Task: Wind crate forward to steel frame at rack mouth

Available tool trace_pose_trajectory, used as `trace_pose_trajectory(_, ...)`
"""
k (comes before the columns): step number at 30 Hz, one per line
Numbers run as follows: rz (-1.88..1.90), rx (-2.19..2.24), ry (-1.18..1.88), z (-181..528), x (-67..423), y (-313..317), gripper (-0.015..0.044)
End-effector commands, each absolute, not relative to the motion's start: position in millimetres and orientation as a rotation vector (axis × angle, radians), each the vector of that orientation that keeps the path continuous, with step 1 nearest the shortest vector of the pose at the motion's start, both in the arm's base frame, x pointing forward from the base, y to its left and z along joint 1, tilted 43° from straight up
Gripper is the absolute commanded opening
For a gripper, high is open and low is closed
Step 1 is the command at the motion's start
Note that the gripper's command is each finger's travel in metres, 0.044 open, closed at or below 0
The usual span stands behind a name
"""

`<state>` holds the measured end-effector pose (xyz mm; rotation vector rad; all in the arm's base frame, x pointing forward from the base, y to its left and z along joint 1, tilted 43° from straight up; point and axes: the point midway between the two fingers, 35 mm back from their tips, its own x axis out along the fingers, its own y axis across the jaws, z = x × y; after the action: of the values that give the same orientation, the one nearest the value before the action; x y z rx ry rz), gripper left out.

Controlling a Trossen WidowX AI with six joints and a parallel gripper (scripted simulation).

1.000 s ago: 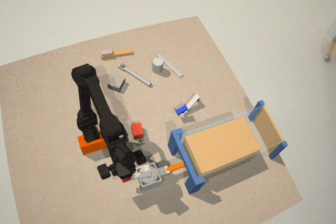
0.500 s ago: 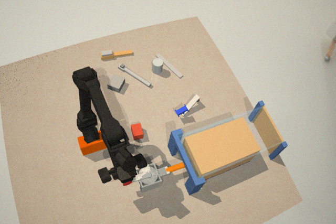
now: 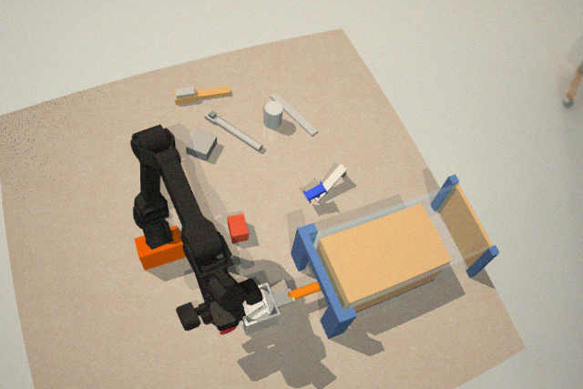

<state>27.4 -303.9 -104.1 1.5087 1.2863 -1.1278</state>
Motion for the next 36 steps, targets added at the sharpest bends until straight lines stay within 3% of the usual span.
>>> trace_pose_trajectory(1,-1.105,1.527,1.301,-119.4,34.1,-305.1,0.0000)
trace_pose_trajectory(36,-1.105,1.525,1.298,-137.8,51.0,-330.9,0.0000)
